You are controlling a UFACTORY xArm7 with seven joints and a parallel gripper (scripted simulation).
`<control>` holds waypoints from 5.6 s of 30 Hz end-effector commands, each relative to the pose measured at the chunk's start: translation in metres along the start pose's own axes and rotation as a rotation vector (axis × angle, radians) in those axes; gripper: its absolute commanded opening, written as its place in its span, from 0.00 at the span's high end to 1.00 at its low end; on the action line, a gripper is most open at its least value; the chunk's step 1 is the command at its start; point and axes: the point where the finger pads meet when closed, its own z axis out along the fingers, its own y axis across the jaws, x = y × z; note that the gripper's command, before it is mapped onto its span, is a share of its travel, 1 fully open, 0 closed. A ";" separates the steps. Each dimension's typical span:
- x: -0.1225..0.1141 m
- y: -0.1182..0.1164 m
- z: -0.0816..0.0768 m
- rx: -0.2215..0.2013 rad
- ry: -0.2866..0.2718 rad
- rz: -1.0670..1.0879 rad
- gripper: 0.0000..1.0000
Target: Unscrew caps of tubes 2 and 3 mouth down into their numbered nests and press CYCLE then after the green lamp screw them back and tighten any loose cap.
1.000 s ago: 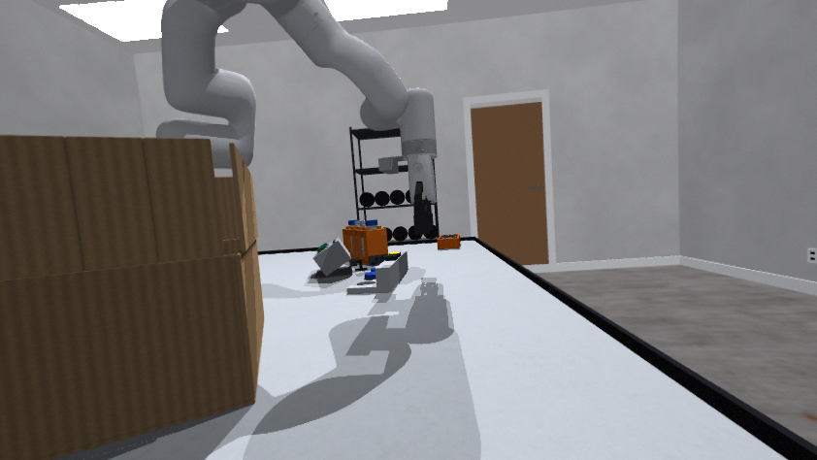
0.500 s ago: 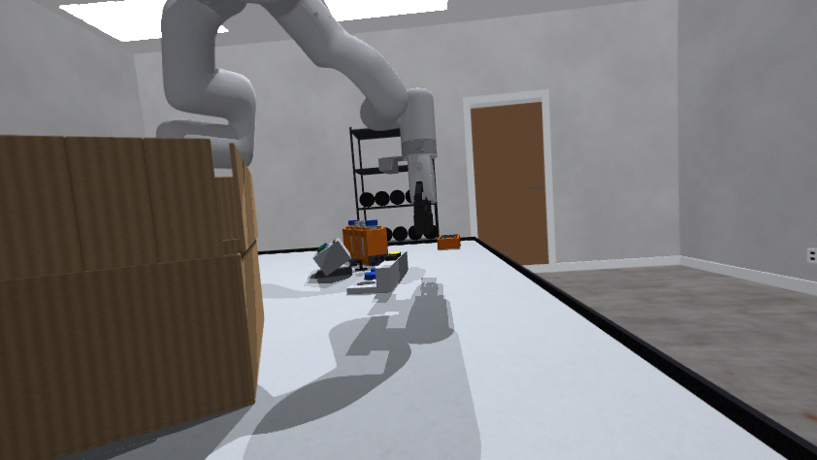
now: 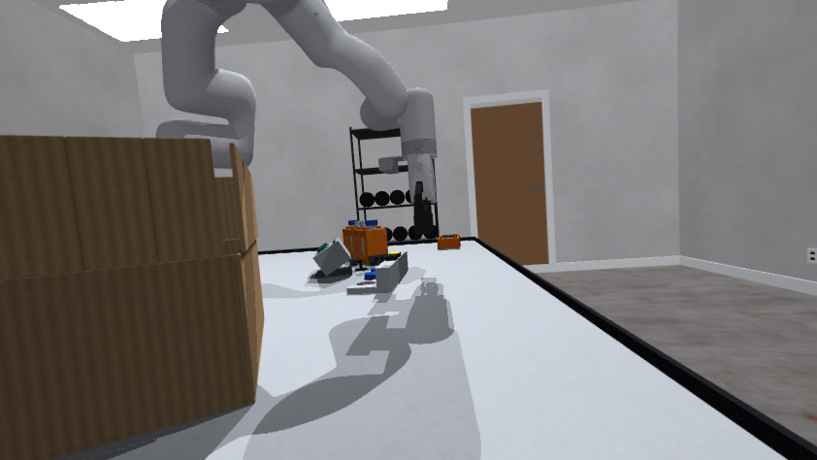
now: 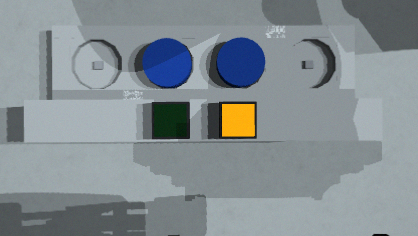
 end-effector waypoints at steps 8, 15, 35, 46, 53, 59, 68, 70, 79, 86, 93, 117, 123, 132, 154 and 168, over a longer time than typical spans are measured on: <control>-0.002 0.001 -0.002 0.000 -0.005 -0.001 0.00; -0.002 0.001 -0.002 0.000 -0.005 -0.001 0.00; -0.002 0.001 -0.002 0.000 -0.005 -0.001 0.00; -0.002 0.001 -0.002 0.000 -0.005 -0.001 0.00; -0.002 0.001 -0.002 0.000 -0.005 -0.001 0.00; -0.002 0.001 -0.002 0.000 -0.005 -0.001 0.00; -0.002 0.001 -0.002 0.000 -0.005 -0.001 0.00; -0.002 0.001 -0.002 0.000 -0.005 -0.001 0.00; -0.002 0.001 -0.002 0.000 -0.005 -0.001 0.00; -0.002 0.001 -0.002 0.000 -0.005 -0.001 0.00; -0.002 0.001 -0.002 0.000 -0.005 -0.001 0.00; 0.047 -0.003 -0.034 0.000 -0.005 0.000 0.54; 0.085 -0.005 -0.058 0.000 -0.005 0.000 0.54; 0.107 -0.006 -0.073 -0.001 -0.005 0.000 0.54; 0.107 -0.006 0.007 0.000 -0.004 0.000 0.54; 0.106 -0.007 0.057 0.000 -0.004 0.000 0.54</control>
